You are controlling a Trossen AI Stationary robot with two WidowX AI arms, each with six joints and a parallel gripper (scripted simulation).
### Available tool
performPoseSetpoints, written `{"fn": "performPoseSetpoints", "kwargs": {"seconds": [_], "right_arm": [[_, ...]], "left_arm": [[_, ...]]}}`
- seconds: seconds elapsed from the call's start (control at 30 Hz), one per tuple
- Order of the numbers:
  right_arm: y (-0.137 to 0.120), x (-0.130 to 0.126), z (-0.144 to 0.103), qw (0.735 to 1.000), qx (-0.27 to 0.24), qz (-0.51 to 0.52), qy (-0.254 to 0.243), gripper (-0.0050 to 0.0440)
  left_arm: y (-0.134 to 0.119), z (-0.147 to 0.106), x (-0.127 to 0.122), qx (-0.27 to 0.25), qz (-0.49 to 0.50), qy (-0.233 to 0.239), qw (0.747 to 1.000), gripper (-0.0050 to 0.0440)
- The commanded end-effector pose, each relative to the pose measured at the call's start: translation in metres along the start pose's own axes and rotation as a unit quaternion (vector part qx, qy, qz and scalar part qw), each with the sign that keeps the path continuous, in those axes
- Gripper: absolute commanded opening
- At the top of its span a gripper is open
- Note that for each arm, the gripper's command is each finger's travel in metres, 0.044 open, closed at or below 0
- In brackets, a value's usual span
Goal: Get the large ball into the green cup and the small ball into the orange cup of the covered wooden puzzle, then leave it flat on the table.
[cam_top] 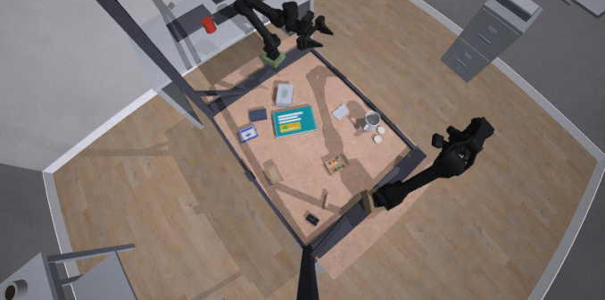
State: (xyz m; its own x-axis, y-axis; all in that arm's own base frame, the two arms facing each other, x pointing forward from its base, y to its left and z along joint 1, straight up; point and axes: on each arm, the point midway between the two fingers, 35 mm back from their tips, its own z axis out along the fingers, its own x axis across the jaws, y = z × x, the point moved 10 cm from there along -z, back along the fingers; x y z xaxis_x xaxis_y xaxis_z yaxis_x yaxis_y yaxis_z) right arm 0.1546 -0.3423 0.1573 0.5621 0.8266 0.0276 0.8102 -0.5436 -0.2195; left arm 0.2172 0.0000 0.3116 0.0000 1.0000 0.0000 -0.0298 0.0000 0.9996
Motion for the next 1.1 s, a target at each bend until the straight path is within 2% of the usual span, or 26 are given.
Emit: {"fn": "performPoseSetpoints", "kwargs": {"seconds": [0.0,0.57,0.6,1.07], "right_arm": [[-0.0017,0.0001,-0.0086,1.0,-0.012,0.001,-0.007,0.0],[-0.0017,0.0001,-0.0086,1.0,-0.012,0.001,-0.007,0.0],[-0.0017,0.0001,-0.0086,1.0,-0.012,0.001,-0.007,0.04],[-0.0017,0.0001,-0.0086,1.0,-0.012,0.001,-0.007,0.04]], "left_arm": [[0.0064,-0.0012,0.0,-0.01,0.0,0.0,1.0,0.04],[0.0064,-0.0012,0.0,-0.01,0.0,0.0,1.0,0.04],[0.0064,-0.0012,0.0,-0.01,0.0,0.0,1.0,0.04],[0.0064,-0.0012,0.0,-0.01,0.0,0.0,1.0,0.04]]}}
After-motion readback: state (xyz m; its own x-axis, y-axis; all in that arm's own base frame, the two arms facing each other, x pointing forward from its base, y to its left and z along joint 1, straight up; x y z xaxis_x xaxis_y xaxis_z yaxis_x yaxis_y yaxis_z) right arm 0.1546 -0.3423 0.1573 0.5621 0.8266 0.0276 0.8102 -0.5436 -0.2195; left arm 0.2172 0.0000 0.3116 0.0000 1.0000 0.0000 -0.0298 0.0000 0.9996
